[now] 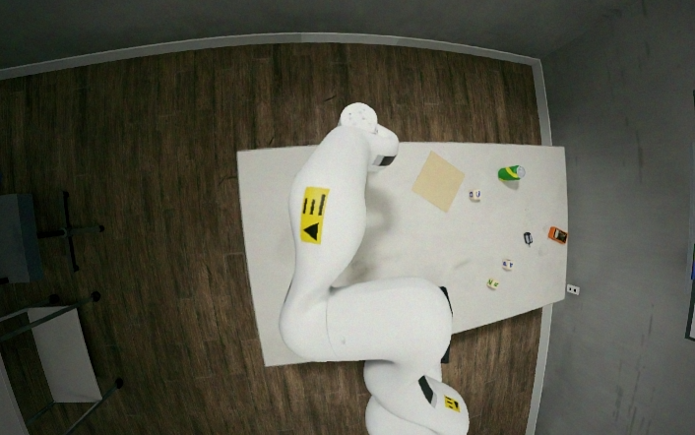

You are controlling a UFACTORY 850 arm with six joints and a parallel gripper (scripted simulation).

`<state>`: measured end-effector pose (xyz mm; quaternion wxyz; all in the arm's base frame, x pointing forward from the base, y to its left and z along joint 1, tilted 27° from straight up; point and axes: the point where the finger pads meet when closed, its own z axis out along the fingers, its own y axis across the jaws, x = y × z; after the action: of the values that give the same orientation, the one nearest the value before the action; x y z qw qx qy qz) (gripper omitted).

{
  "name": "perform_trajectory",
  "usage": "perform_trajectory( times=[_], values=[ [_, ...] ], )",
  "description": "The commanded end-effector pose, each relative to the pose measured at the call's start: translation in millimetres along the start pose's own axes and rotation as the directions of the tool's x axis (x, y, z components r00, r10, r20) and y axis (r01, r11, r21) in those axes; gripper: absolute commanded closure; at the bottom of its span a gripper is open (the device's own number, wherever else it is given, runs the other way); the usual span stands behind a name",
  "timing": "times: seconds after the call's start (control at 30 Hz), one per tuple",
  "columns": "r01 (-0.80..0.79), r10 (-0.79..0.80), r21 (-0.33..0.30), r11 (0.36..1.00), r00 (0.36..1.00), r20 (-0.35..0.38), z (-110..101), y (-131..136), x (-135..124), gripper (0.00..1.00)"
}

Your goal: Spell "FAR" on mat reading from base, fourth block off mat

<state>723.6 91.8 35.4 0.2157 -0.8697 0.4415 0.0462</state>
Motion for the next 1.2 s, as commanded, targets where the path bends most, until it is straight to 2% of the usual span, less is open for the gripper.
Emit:
perform_trajectory(
  times=[0.0, 0.03, 0.27, 0.5, 0.57, 0.6, 0.8, 1.07, 1.13, 1.17],
  values=[
    [-0.08, 0.08, -0.003, 0.997, 0.997, -0.003, -1, 19, 22, 0.59],
    [-0.161, 0.161, -0.005, 0.987, 0.987, -0.005, -1, 41, 41, 0.59],
    [-0.337, 0.337, -0.006, 0.941, 0.941, -0.008, -1, 92, 78, 0.59],
    [-0.517, 0.517, -0.006, 0.856, 0.856, -0.008, -1, 150, 113, 0.59],
    [-0.517, 0.517, -0.006, 0.856, 0.856, -0.008, -1, 150, 113, 0.59],
    [-0.585, 0.585, -0.006, 0.811, 0.811, -0.007, -1, 174, 125, 0.59],
    [-0.702, 0.702, -0.005, 0.712, 0.712, -0.003, -1, 219, 144, 0.59],
    [-0.846, 0.846, -0.004, 0.534, 0.534, 0.006, 0, 288, 166, 0.59],
    [-0.846, 0.846, -0.004, 0.534, 0.534, 0.006, 0, 288, 166, 0.59],
    [-0.886, 0.886, -0.005, 0.464, 0.464, 0.01, 0, 312, 172, 0.59]
  ],
)
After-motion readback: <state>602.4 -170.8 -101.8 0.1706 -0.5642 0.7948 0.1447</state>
